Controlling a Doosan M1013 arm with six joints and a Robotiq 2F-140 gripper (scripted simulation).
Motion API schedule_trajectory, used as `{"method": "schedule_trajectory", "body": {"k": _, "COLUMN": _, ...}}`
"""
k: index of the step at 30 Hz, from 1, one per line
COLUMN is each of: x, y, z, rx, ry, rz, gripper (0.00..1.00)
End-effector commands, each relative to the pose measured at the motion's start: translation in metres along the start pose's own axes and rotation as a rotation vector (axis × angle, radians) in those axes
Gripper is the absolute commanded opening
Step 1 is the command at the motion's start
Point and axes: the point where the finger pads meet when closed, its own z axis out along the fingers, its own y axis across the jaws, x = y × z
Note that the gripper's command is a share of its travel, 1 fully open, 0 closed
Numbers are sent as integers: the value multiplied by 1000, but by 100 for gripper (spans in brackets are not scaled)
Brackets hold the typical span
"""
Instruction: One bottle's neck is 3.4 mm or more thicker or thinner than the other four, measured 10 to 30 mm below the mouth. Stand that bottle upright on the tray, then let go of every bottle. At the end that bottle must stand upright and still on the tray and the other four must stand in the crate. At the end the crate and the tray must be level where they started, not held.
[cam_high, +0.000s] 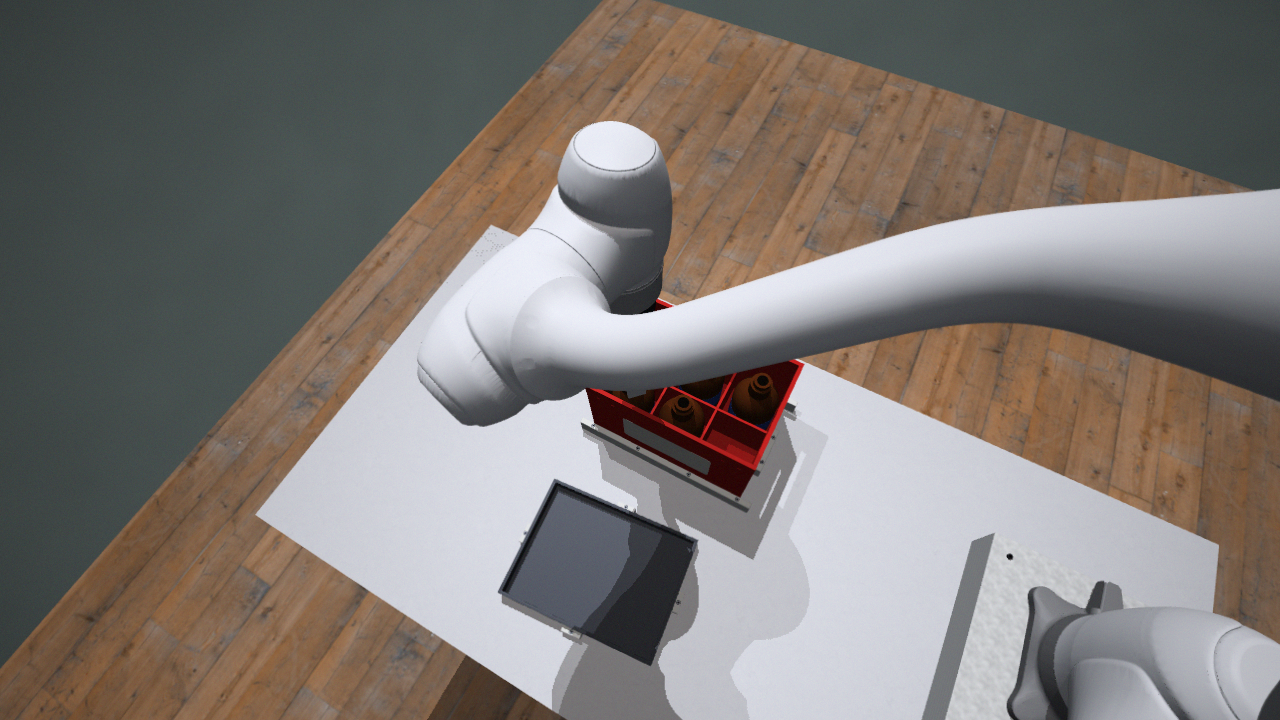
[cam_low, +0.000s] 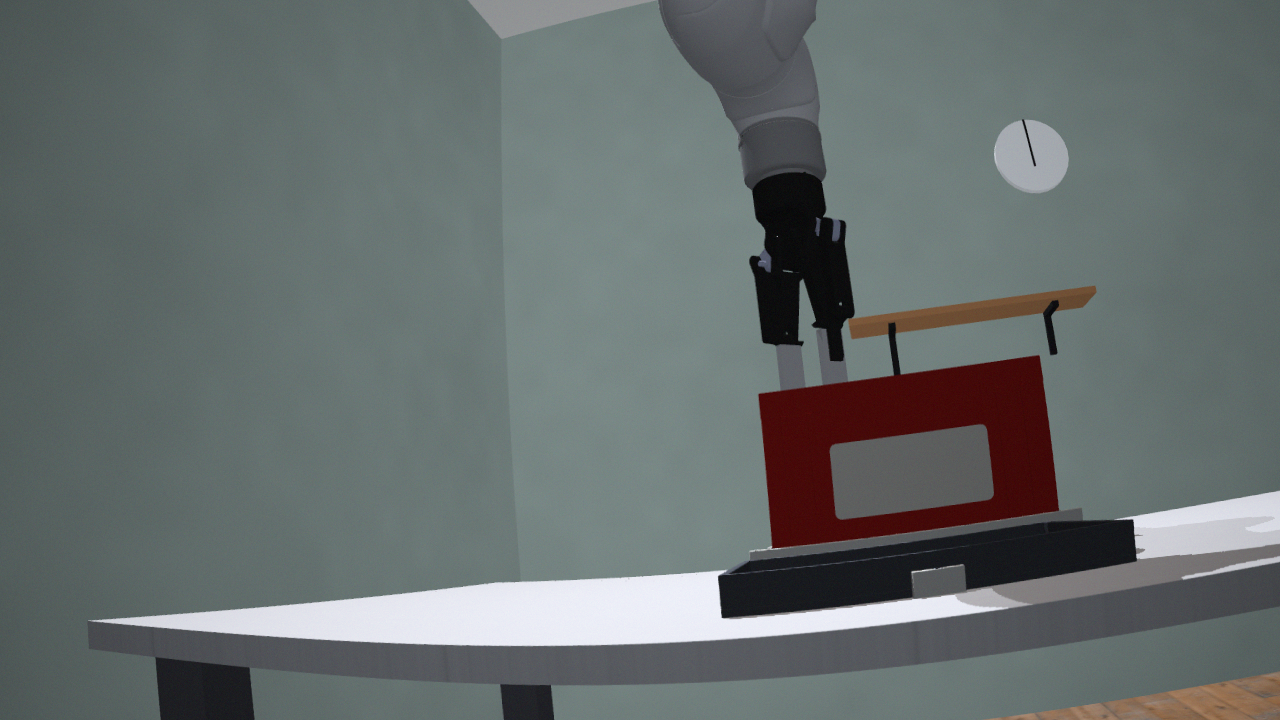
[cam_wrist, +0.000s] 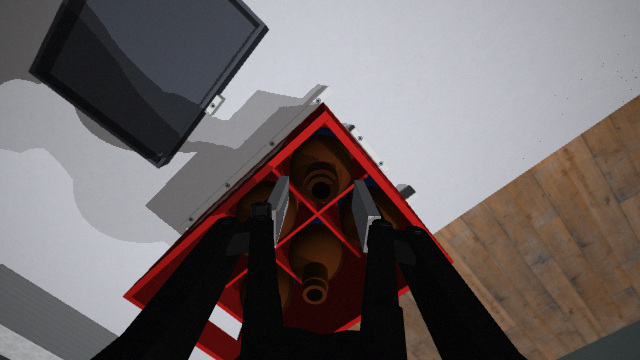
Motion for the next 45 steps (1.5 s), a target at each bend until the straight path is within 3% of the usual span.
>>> {"method": "schedule_trajectory", "body": {"k": 1, "x": 0, "y": 0, "z": -10, "rx": 0, "ry": 0, "rz": 0, "gripper": 38}}
{"method": "schedule_trajectory", "body": {"k": 18, "x": 0, "y": 0, "z": -55, "rx": 0, "ry": 0, "rz": 0, "gripper": 38}}
{"method": "schedule_trajectory", "body": {"k": 30, "x": 0, "y": 0, "z": -61, "rx": 0, "ry": 0, "rz": 0, "gripper": 38}}
{"method": "schedule_trajectory", "body": {"k": 31, "x": 0, "y": 0, "z": -61, "rx": 0, "ry": 0, "rz": 0, "gripper": 0}}
{"method": "schedule_trajectory", "body": {"k": 45, "x": 0, "y": 0, "z": -61, "rx": 0, "ry": 0, "rz": 0, "gripper": 0}}
